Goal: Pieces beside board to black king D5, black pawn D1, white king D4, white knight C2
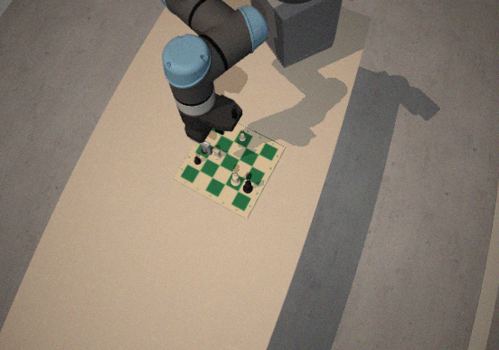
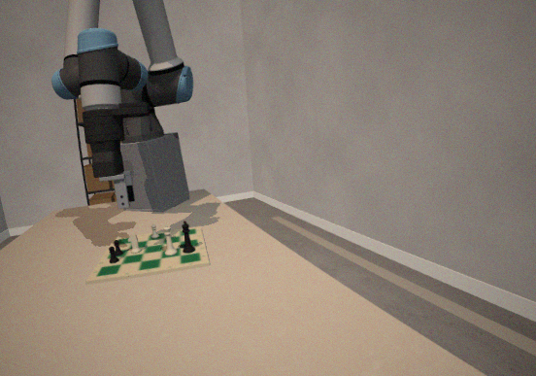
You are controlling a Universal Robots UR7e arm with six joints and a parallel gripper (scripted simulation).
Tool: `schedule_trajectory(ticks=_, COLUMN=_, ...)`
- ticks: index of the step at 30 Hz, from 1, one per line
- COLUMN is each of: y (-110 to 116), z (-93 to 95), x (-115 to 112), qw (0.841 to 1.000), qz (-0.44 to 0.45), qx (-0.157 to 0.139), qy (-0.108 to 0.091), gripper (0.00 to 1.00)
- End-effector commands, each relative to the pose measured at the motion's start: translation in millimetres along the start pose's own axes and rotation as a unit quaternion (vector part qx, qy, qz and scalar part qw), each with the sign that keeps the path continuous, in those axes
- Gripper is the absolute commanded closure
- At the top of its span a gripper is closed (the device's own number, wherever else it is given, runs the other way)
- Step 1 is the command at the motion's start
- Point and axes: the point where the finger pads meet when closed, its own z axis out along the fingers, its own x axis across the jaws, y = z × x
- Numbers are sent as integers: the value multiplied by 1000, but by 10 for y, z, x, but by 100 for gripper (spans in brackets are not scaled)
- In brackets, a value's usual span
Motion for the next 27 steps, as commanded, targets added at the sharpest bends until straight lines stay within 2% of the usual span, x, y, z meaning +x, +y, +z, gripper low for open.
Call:
schedule_trajectory(ticks=1, y=-7, z=-86, x=1, qw=1000, qz=-1, qx=-1, qy=1, gripper=0)
schedule_trajectory(ticks=10, y=-2, z=-438, x=25, qw=1000, qz=-1, qx=-1, qy=3, gripper=0)
schedule_trajectory(ticks=12, y=-2, z=-438, x=25, qw=1000, qz=-1, qx=-1, qy=3, gripper=0)
schedule_trajectory(ticks=18, y=1, z=-662, x=24, qw=1000, qz=0, qx=-1, qy=3, gripper=0)
schedule_trajectory(ticks=27, y=5, z=-748, x=24, qw=1000, qz=0, qx=-1, qy=3, gripper=0)
